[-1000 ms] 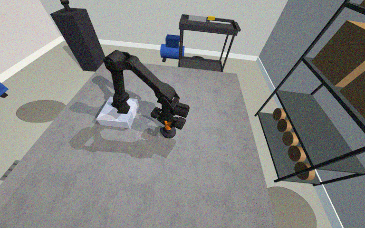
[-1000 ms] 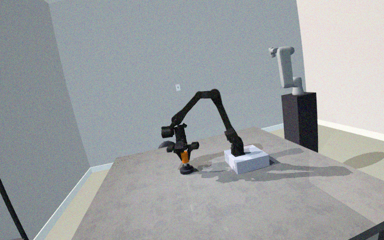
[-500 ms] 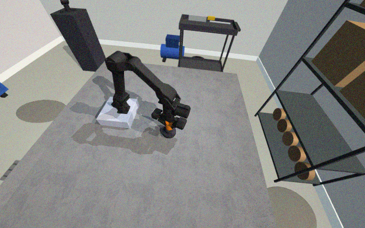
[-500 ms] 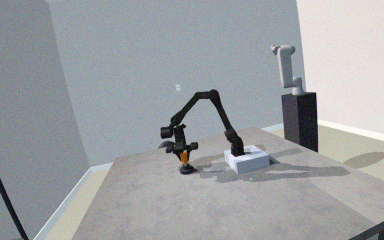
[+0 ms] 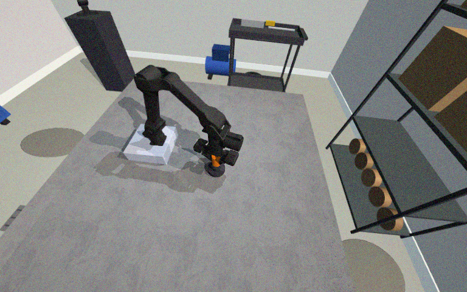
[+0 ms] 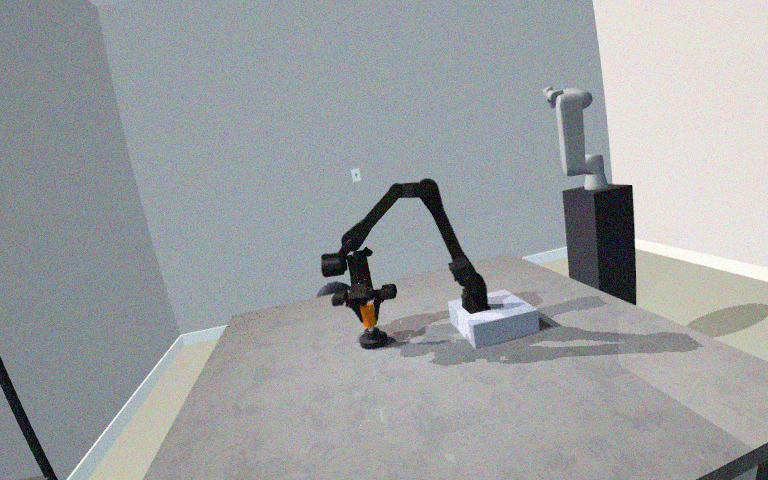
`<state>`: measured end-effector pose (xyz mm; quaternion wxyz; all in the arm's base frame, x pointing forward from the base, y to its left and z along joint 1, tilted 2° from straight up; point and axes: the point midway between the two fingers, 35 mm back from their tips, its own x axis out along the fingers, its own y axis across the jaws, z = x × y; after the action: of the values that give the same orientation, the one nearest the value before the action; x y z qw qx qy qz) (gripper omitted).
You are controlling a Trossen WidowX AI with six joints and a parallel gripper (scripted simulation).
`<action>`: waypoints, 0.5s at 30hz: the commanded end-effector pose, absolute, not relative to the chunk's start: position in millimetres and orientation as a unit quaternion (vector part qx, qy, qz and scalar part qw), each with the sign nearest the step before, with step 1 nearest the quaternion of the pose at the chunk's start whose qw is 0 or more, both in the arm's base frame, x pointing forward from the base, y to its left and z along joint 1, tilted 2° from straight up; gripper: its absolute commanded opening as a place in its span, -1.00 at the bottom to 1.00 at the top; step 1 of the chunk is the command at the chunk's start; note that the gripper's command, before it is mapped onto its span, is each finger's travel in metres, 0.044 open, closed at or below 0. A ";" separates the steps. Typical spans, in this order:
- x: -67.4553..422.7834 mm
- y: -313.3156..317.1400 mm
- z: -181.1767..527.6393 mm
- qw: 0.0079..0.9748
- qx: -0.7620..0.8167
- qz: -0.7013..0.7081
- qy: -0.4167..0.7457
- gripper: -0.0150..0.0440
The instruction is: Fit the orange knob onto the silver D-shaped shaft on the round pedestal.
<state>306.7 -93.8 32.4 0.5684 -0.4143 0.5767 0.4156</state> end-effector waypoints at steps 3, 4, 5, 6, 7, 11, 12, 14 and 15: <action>304.9 -93.6 35.9 0.556 -0.432 0.431 0.565 -0.49; 304.6 -93.5 35.9 0.549 -0.441 0.440 0.558 -0.49; 304.0 -93.3 35.9 0.540 -0.451 0.451 0.549 -0.49; 303.2 -93.1 35.6 0.530 -0.463 0.462 0.539 -0.49; 302.5 -93.0 35.2 0.523 -0.471 0.471 0.532 -0.49; 301.9 -92.8 34.6 0.521 -0.474 0.474 0.529 -0.49; 301.8 -92.7 34.5 0.521 -0.474 0.474 0.530 -0.49; 301.8 -92.7 34.4 0.521 -0.474 0.474 0.530 -0.49; 301.9 -92.8 34.2 0.521 -0.474 0.474 0.530 -0.49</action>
<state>301.4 -92.2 33.6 0.5232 -0.4681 0.5327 0.4726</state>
